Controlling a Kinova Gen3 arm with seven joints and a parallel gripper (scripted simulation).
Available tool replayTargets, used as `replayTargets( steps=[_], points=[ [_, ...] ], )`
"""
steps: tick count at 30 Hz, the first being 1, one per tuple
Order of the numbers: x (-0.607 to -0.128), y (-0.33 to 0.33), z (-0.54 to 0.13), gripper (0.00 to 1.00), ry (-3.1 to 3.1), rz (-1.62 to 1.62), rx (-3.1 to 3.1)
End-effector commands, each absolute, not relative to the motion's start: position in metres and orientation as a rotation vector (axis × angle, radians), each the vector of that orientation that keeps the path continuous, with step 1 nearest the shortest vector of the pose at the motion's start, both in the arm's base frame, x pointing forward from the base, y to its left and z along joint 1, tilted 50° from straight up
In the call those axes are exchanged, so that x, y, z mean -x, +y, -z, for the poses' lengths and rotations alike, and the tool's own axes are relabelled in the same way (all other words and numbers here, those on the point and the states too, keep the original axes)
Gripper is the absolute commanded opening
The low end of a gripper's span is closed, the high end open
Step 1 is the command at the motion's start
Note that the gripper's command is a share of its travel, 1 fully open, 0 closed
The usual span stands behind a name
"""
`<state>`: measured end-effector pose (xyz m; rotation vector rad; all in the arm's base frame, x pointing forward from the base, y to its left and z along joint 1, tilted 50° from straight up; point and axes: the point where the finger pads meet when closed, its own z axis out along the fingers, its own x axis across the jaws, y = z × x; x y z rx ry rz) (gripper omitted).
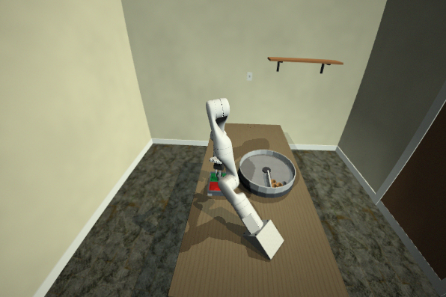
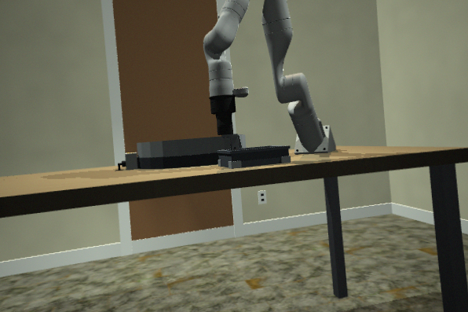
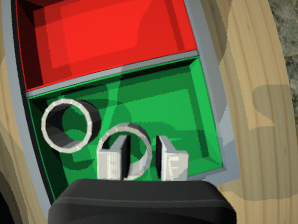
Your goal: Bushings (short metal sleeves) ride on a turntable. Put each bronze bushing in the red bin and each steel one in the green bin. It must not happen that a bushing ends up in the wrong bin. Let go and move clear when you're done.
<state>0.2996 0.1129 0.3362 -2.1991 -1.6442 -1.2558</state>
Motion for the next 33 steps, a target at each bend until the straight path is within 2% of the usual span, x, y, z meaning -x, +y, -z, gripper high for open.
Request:
replayTargets(
  steps=[1,33],
  points=[
    [-0.2995,0.1112,-0.3383,0.47,-1.64,1.262,2.2],
    [-0.2953,0.1071,-0.3433,0.47,-1.641,1.261,2.2]
  ],
)
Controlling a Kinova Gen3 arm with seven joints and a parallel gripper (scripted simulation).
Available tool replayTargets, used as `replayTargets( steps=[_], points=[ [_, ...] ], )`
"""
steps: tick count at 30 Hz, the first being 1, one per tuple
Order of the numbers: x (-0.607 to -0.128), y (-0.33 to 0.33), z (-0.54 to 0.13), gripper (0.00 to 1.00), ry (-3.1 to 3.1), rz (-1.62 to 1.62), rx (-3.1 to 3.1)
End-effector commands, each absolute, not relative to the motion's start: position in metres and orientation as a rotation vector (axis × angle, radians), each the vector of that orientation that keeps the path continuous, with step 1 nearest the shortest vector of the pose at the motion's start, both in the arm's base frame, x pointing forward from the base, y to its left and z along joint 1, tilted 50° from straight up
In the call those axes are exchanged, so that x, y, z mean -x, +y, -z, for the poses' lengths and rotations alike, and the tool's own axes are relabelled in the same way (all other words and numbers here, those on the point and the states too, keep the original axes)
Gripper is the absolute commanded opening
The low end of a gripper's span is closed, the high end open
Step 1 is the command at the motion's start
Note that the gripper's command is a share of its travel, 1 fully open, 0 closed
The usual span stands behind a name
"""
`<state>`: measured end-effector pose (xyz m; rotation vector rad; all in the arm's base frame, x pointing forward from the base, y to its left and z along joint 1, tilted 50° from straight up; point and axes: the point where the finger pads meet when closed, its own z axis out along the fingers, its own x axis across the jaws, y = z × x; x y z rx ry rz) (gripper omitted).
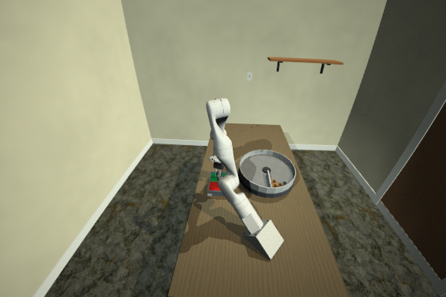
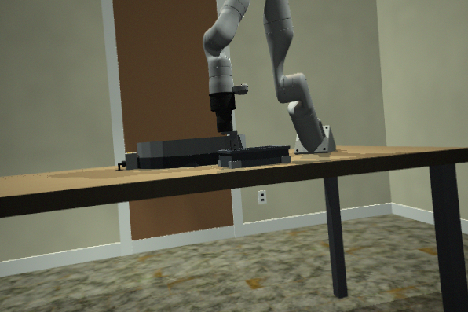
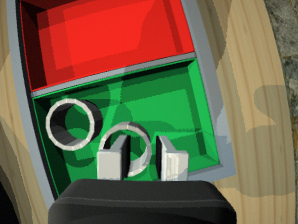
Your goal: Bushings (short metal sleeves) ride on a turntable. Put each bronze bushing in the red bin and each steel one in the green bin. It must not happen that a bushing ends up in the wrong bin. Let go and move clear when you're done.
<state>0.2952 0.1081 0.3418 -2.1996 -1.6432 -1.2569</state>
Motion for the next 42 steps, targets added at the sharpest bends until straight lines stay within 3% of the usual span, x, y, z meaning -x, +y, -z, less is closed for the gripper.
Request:
replayTargets(
  steps=[1,42],
  points=[
    [-0.2949,0.1068,-0.3437,0.47,-1.641,1.262,2.2],
    [-0.2898,0.1015,-0.35,0.47,-1.64,1.262,2.2]
  ],
)
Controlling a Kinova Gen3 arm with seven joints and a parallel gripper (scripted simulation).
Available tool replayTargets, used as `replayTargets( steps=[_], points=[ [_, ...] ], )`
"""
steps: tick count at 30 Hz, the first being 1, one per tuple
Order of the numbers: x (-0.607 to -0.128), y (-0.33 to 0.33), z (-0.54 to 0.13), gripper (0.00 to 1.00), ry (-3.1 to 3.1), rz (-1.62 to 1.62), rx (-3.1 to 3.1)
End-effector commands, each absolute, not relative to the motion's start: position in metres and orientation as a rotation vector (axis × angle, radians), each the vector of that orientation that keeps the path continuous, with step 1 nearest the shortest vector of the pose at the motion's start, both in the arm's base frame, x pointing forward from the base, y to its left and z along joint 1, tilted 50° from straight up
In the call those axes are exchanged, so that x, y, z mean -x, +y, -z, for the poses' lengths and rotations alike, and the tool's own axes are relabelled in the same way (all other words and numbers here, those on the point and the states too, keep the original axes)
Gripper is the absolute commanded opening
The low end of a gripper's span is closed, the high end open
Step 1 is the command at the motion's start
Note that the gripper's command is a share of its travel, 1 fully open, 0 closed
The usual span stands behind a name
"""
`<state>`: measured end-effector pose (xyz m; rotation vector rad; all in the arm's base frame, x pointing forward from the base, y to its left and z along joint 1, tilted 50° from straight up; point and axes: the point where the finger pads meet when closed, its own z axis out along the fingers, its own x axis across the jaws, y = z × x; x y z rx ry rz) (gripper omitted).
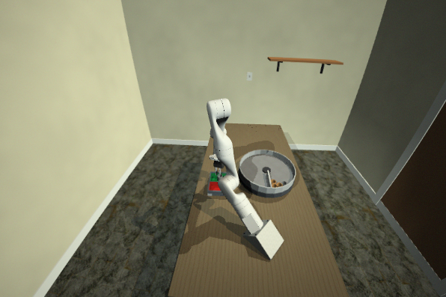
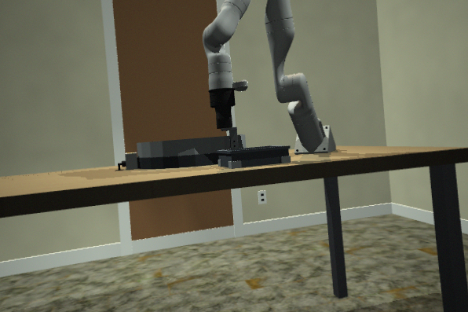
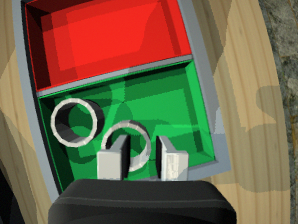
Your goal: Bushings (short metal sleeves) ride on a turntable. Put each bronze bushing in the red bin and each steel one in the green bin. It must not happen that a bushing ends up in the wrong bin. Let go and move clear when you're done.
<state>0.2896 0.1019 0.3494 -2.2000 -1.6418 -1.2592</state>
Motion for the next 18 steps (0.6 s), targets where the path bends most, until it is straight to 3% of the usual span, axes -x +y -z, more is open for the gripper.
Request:
replayTargets(
  steps=[1,18],
  points=[
    [-0.29,0.102,-0.35,0.47,-1.64,1.262,2.2],
    [-0.229,0.041,-0.422,0.47,-1.64,1.262,2.2]
  ],
)
